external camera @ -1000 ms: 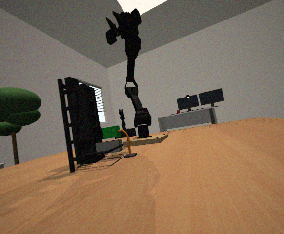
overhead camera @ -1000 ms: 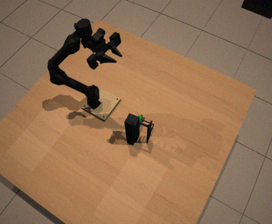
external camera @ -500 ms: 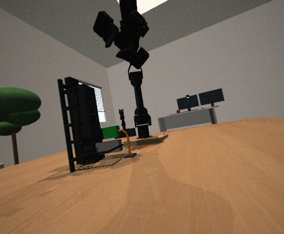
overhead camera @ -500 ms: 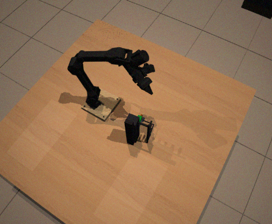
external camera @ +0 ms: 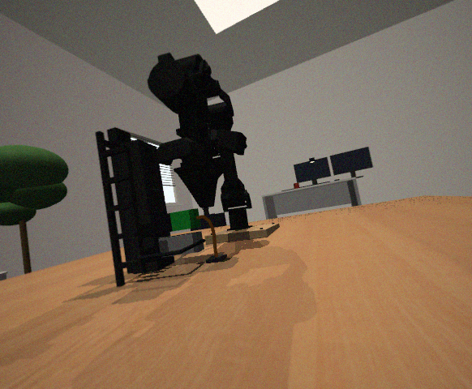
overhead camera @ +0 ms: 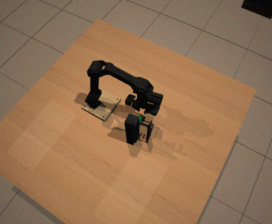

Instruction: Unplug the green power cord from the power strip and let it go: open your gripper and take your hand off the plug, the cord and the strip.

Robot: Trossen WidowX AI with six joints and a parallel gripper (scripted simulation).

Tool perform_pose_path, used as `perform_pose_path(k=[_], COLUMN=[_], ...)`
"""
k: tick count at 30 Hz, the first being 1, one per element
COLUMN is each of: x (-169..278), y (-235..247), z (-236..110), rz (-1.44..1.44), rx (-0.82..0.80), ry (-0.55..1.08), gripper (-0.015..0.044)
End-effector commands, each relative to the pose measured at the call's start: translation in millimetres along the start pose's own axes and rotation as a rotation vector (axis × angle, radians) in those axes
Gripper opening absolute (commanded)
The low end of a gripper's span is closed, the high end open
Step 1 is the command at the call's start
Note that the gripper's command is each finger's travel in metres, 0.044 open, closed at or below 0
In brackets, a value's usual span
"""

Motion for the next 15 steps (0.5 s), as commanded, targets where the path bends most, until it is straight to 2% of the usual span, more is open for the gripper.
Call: perform_pose_path(k=[1, 15], x=[0.6, 16.6], y=[0.3, 1.1], z=[0.7, 1.1], rz=[-0.031, -0.031], rx=[-0.011, -0.011], ry=[-0.025, -0.024], gripper=[0.016, 0.016])
Point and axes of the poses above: the point midway between the two fingers, 35 mm back from their tips, its own z axis out along the fingers, its own y axis across the jaws, x = y × z, the point moved 10 cm from there along -z, back along the fingers, and after that the axes turned 8 degrees about -z, right-handed, at the moved point
